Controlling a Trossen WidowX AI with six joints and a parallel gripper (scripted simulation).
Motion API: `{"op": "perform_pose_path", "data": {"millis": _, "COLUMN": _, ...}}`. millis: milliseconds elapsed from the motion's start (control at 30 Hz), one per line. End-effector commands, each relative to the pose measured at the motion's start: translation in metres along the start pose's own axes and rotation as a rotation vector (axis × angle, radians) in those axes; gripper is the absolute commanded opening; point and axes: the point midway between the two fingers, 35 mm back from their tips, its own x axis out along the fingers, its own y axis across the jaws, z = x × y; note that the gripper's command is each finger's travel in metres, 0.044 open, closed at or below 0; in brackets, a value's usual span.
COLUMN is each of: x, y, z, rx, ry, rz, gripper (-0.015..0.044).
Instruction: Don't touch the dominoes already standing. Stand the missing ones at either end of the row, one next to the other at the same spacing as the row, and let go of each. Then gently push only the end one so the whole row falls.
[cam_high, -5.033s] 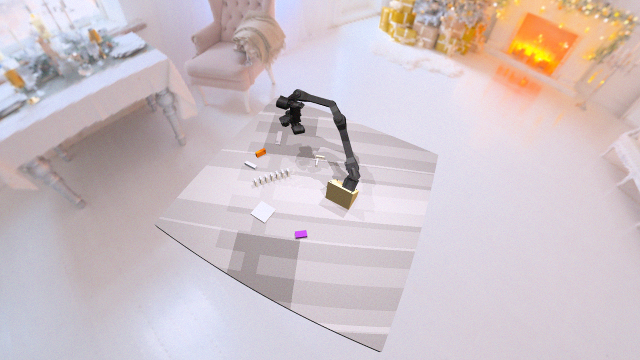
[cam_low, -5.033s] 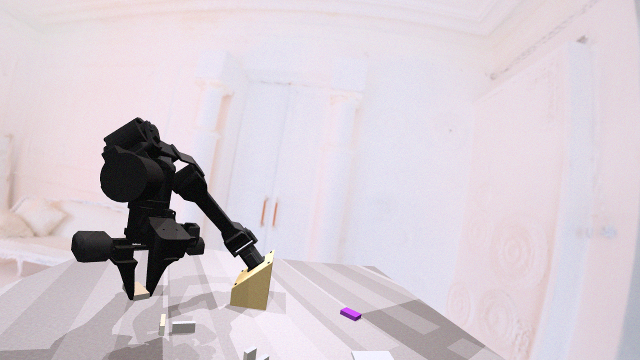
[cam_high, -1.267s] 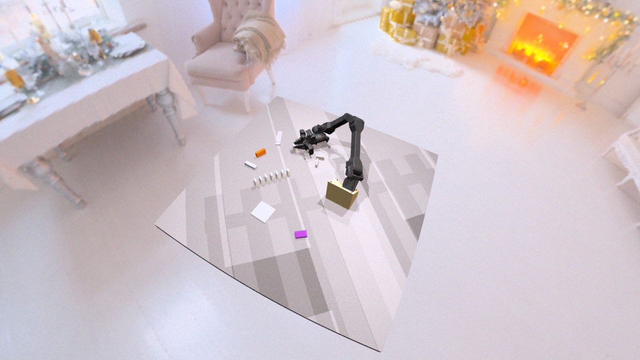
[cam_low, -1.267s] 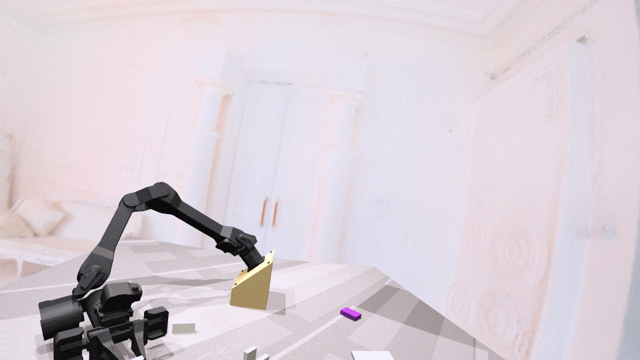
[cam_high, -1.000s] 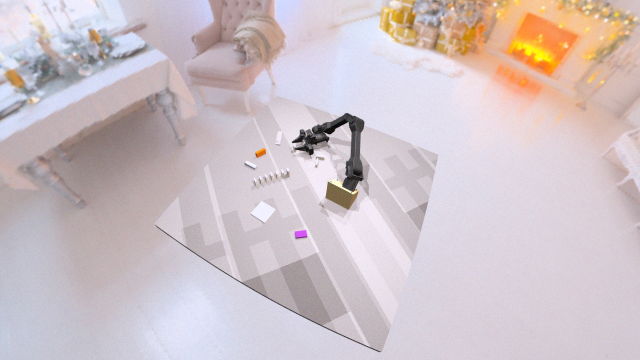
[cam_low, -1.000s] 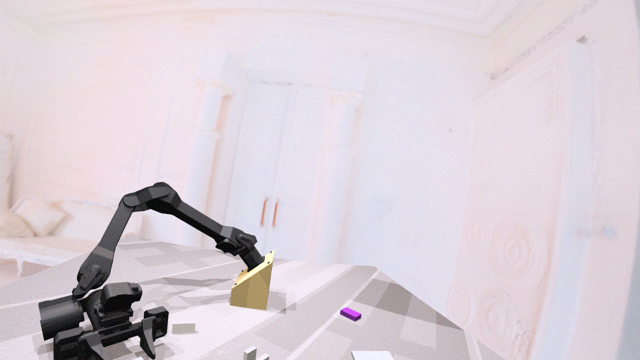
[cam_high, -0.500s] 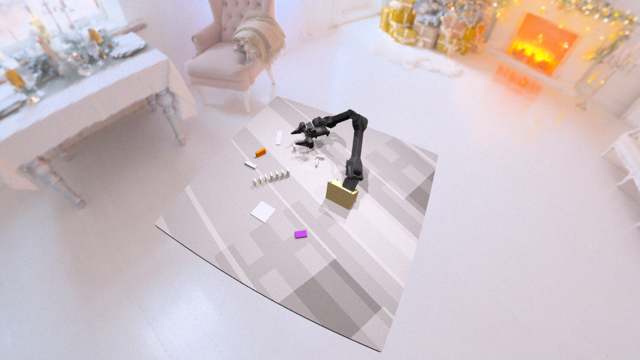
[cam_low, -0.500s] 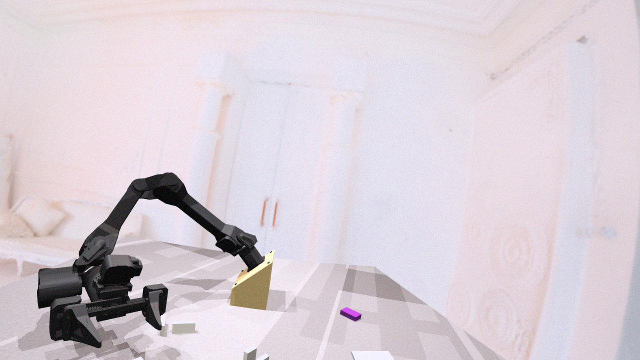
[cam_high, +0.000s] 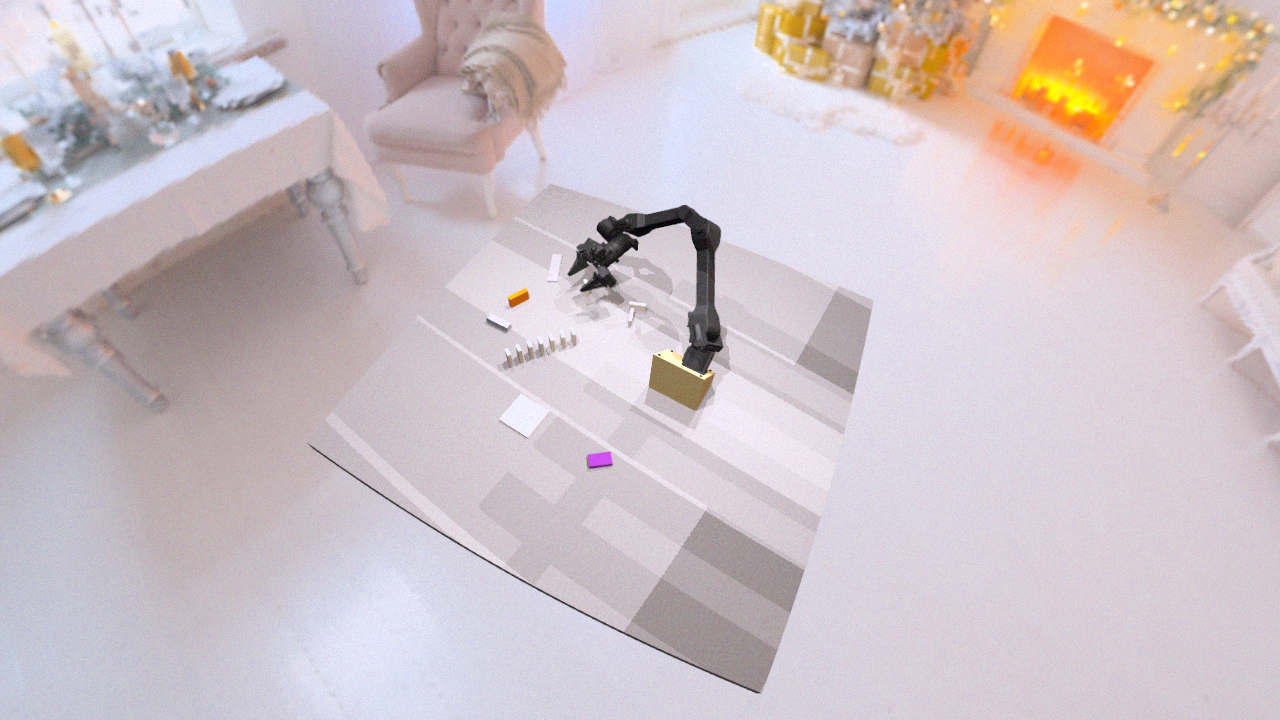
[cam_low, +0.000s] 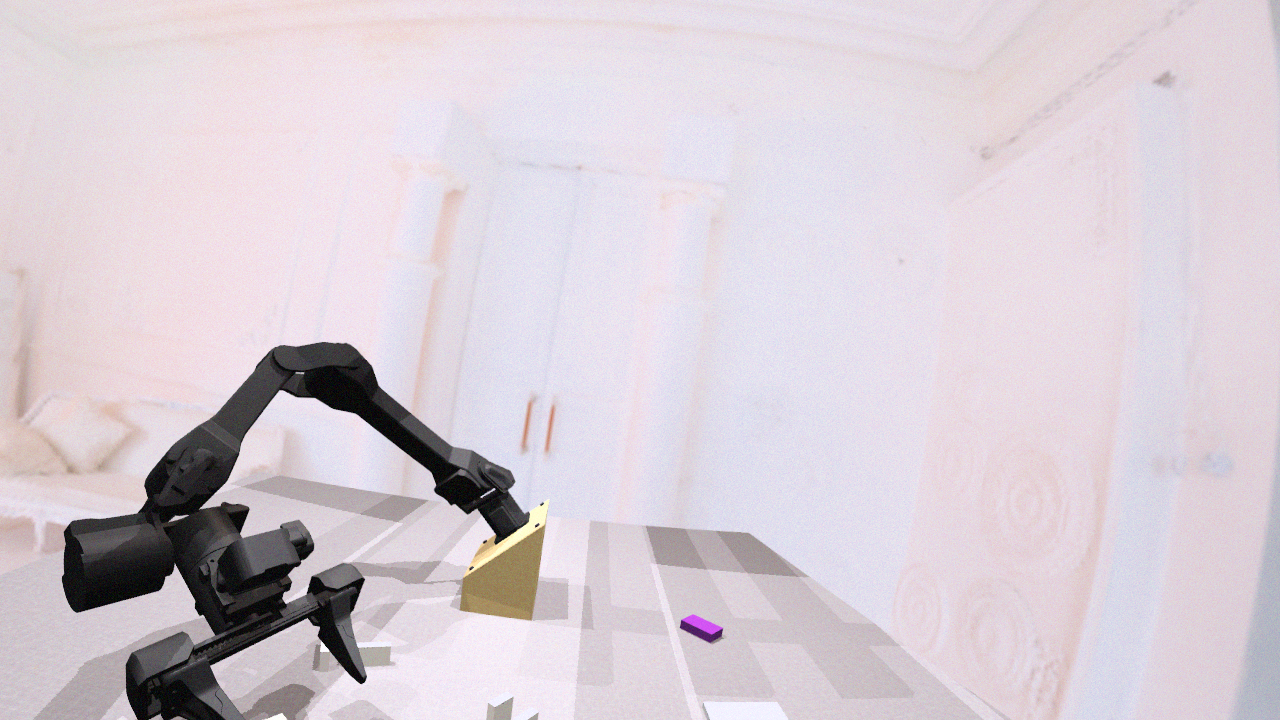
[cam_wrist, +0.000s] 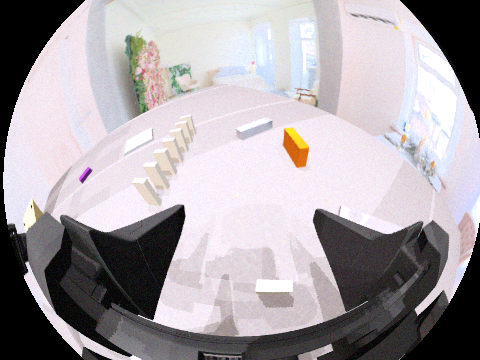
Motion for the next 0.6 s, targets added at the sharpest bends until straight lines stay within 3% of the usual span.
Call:
{"op": "perform_pose_path", "data": {"millis": 0, "x": 0.009, "y": 0.006, "z": 0.004, "rx": 0.075, "ry": 0.435, "rz": 0.036, "gripper": 0.0440}}
{"op": "perform_pose_path", "data": {"millis": 233, "x": -0.028, "y": -0.001, "z": 0.030, "rx": 0.040, "ry": 1.020, "rz": -0.175, "gripper": 0.0440}}
{"op": "perform_pose_path", "data": {"millis": 567, "x": -0.033, "y": -0.002, "z": 0.035, "rx": 0.026, "ry": 1.067, "rz": -0.211, "gripper": 0.0440}}
